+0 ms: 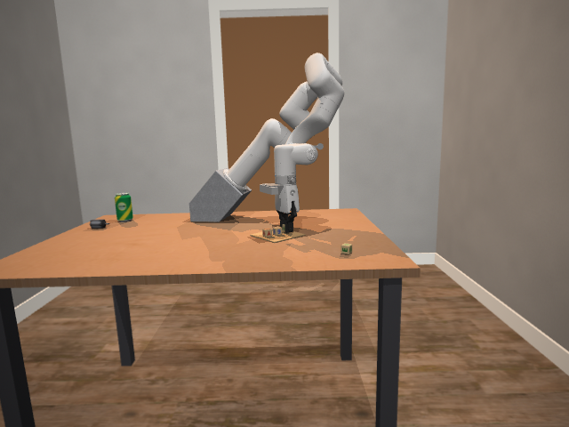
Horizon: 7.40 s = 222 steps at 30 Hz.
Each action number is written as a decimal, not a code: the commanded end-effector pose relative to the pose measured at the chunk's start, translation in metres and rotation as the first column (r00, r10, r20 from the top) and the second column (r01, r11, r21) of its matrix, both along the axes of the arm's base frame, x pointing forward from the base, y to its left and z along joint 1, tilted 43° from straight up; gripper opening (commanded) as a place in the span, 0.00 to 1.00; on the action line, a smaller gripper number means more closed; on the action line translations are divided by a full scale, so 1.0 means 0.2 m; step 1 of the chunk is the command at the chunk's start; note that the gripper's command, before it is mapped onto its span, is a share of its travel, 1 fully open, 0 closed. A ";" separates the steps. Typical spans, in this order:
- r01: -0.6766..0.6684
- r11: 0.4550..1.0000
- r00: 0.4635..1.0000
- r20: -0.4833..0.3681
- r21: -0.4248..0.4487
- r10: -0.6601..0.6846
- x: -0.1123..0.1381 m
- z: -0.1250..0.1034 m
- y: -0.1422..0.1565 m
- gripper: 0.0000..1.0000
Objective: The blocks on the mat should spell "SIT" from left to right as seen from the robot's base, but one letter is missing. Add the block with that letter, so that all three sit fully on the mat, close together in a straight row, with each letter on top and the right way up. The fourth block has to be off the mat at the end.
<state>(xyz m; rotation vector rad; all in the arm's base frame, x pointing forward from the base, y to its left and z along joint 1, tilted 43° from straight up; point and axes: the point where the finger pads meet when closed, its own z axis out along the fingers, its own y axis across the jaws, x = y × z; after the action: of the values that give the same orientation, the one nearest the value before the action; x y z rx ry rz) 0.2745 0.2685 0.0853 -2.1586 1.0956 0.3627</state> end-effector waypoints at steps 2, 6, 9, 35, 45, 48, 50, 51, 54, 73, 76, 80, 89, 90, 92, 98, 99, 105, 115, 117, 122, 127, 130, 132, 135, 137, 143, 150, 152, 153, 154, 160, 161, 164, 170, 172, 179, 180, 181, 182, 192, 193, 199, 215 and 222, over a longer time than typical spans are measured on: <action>0.002 1.000 1.000 0.001 0.000 -0.002 0.00 0.00 0.00 0.23; 0.002 1.000 1.000 0.001 0.000 -0.002 0.00 0.00 0.00 0.23; 0.002 1.000 1.000 0.001 0.000 -0.002 0.00 0.00 0.00 0.23; 0.002 1.000 1.000 0.001 0.000 -0.002 0.01 0.00 0.00 0.23; 0.002 1.000 1.000 0.001 0.000 -0.002 0.01 0.01 0.00 0.23; 0.002 1.000 1.000 0.001 0.000 -0.002 0.01 0.01 0.00 0.23; 0.002 1.000 1.000 0.001 0.000 -0.002 0.01 0.01 0.00 0.23; 0.002 1.000 1.000 0.001 0.000 -0.002 0.01 0.01 0.00 0.23; 0.002 1.000 1.000 0.001 0.000 -0.002 0.01 0.01 0.00 0.23; 0.002 1.000 1.000 0.001 0.000 -0.002 0.01 0.00 0.01 0.23; 0.002 1.000 1.000 0.001 0.000 -0.002 0.01 0.00 0.01 0.23; 0.002 1.000 1.000 0.001 0.000 -0.002 0.02 0.00 0.01 0.23; 0.002 1.000 1.000 0.001 0.000 -0.002 0.02 -0.01 0.02 0.23; 0.002 1.000 1.000 0.001 0.000 -0.002 0.02 -0.01 0.02 0.23; 0.002 1.000 1.000 0.001 0.000 -0.002 0.02 -0.01 0.02 0.23; 0.002 1.000 1.000 0.001 0.000 -0.002 0.02 -0.01 0.02 0.23; 0.002 1.000 1.000 0.001 0.000 -0.002 0.02 -0.01 0.02 0.23; 0.002 1.000 1.000 0.001 0.000 -0.002 0.02 -0.01 0.02 0.23; 0.002 1.000 1.000 0.001 0.000 -0.002 0.02 -0.01 0.02 0.23; 0.002 1.000 1.000 0.001 0.000 -0.002 0.02 -0.01 0.02 0.23; 0.002 1.000 1.000 0.001 0.000 -0.002 0.02 -0.01 0.02 0.23; 0.002 1.000 1.000 0.001 0.000 -0.002 0.02 -0.01 0.02 0.27; 0.002 1.000 1.000 0.001 0.000 -0.002 0.02 -0.01 0.02 0.31; 0.002 1.000 1.000 0.001 0.000 -0.002 0.02 -0.01 0.02 0.31; 0.002 1.000 1.000 0.001 0.000 -0.002 0.02 -0.01 0.02 0.35; 0.002 1.000 1.000 0.001 0.000 -0.002 0.02 -0.01 0.02 0.39; 0.002 1.000 1.000 0.001 0.000 -0.002 0.02 -0.01 0.02 0.43; 0.002 1.000 1.000 0.001 0.000 -0.002 0.02 -0.01 0.02 0.43; 0.002 1.000 1.000 0.001 0.000 -0.002 0.02 -0.01 0.01 0.43; 0.002 1.000 1.000 0.001 0.000 -0.002 0.02 0.00 0.01 0.43; 0.002 1.000 1.000 0.001 0.000 -0.002 0.01 0.00 0.01 0.43; 0.002 1.000 1.000 0.001 0.000 -0.002 0.01 0.08 -0.06 0.43; 0.002 1.000 1.000 0.001 0.000 -0.002 0.01 0.10 -0.08 0.43; 0.002 1.000 1.000 0.001 0.000 -0.002 0.01 0.11 -0.10 0.43; 0.002 1.000 1.000 0.001 0.000 -0.002 0.00 0.23 -0.21 0.43; 0.002 1.000 1.000 0.001 0.000 -0.002 -0.01 0.26 -0.24 0.43; 0.002 1.000 1.000 0.001 0.000 -0.002 -0.01 0.32 -0.29 0.43; 0.002 1.000 1.000 0.001 0.000 -0.002 -0.01 0.32 -0.29 0.43; 0.002 1.000 1.000 0.001 0.000 -0.002 -0.01 0.32 -0.29 0.43; 0.002 1.000 1.000 0.001 0.000 -0.002 -0.01 0.32 -0.29 0.43; 0.002 1.000 1.000 0.001 0.000 -0.002 -0.01 0.32 -0.29 1.00; 0.002 1.000 1.000 0.001 0.000 -0.002 -0.01 0.32 -0.29 1.00; 0.002 1.000 1.000 0.001 0.000 -0.002 -0.01 0.32 -0.29 1.00; 0.002 1.000 1.000 0.001 0.000 -0.002 -0.01 0.38 -0.34 1.00; 0.002 1.000 1.000 0.001 0.000 -0.002 -0.02 0.50 -0.46 1.00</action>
<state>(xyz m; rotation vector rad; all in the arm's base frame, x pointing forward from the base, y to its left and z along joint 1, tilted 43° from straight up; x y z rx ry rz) 0.2702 0.1890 0.1711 -2.1586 1.0979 0.3625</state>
